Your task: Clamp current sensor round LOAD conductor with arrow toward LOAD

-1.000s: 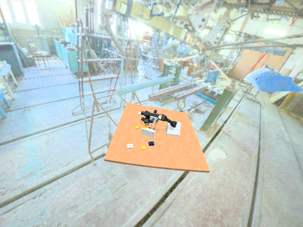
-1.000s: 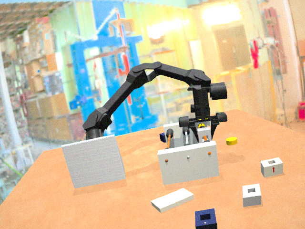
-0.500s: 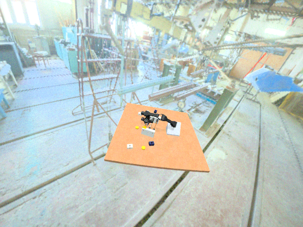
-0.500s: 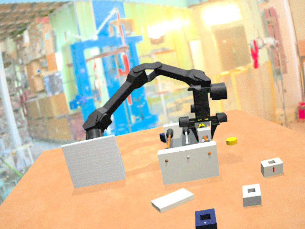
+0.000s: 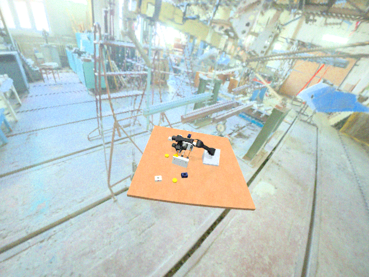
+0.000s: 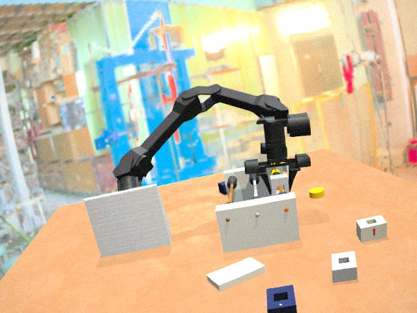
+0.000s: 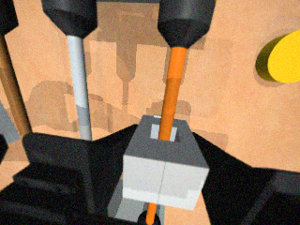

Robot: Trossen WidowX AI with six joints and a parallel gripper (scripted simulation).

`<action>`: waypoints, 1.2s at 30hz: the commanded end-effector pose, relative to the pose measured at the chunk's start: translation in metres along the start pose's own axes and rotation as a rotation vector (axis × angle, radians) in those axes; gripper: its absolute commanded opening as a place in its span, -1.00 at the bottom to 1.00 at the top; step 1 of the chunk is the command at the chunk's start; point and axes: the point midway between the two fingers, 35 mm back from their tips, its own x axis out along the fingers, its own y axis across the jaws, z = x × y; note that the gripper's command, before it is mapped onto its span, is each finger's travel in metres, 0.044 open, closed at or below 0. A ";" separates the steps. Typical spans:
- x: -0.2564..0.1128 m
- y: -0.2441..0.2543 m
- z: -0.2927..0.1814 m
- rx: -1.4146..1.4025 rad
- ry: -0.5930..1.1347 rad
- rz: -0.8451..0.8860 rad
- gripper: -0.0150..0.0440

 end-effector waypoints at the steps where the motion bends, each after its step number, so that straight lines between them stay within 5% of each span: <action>1: 0.000 0.000 0.000 0.000 0.000 0.000 0.39; 9: 0.000 0.000 0.000 0.000 0.000 0.000 0.39; 16: 0.000 0.000 0.000 0.000 0.000 0.000 1.00; 25: -0.003 0.000 0.000 0.000 0.000 -0.002 1.00; 32: -0.101 0.006 -0.001 0.002 0.004 -0.056 1.00; 36: -0.106 0.007 -0.001 0.003 0.004 -0.058 1.00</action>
